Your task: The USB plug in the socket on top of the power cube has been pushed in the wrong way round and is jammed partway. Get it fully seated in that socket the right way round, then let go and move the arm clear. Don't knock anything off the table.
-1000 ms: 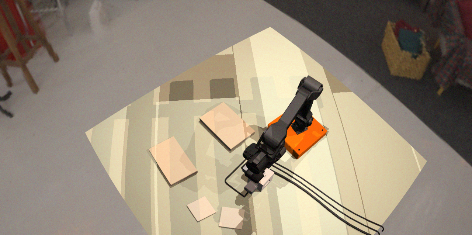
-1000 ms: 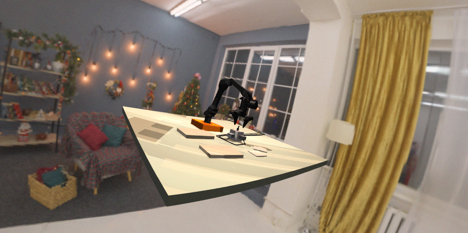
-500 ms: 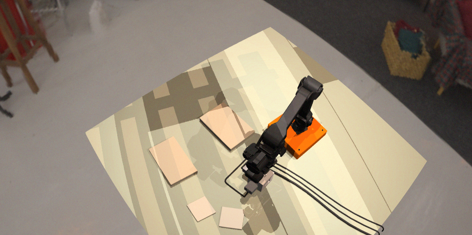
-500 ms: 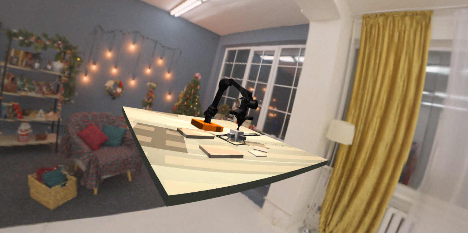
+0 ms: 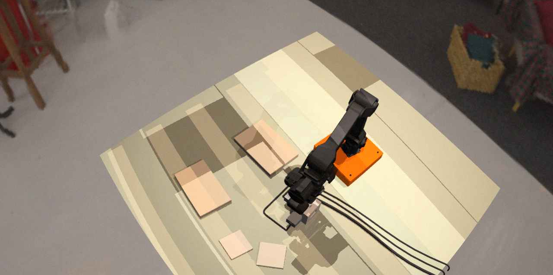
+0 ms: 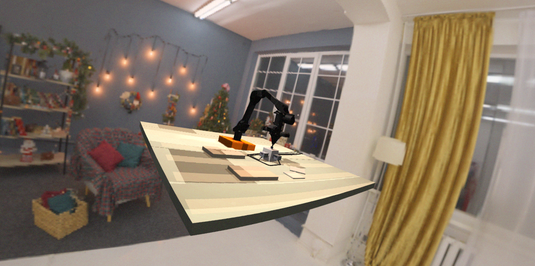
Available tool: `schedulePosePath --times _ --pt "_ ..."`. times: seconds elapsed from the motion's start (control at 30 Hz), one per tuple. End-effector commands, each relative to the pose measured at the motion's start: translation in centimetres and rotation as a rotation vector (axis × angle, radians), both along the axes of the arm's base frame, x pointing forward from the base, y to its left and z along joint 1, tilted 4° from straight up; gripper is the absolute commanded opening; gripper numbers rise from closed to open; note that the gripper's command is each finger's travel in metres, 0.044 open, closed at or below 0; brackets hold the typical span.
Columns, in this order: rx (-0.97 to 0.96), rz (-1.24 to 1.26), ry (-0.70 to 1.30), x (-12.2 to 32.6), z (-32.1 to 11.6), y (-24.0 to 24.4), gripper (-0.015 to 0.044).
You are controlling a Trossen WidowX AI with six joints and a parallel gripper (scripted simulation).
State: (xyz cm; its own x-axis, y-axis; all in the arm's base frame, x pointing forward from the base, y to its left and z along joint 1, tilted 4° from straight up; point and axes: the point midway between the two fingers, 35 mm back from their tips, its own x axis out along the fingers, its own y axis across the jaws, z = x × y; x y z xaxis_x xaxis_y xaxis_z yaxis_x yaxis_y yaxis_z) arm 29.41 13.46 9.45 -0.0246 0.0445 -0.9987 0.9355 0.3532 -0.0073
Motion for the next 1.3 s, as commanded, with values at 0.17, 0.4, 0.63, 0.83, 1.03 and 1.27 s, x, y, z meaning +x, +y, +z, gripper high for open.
schedulePosePath --times 0.17,0.4,0.63,0.83,1.03,1.27 --pt "0.000 0.000 0.000 0.0 0.3 0.0 0.0000" --pt "0.000 0.000 0.000 0.0 0.8 0.0 0.0000" --pt "0.000 0.000 0.000 0.0 1.2 -0.1 0.0000" --pt "0.000 0.000 0.000 0.0 1.6 -0.1 0.0000" --pt "0.000 0.000 0.000 0.1 2.0 -0.1 0.0000" --pt "0.000 0.000 0.000 0.1 2.5 -0.1 0.0000"
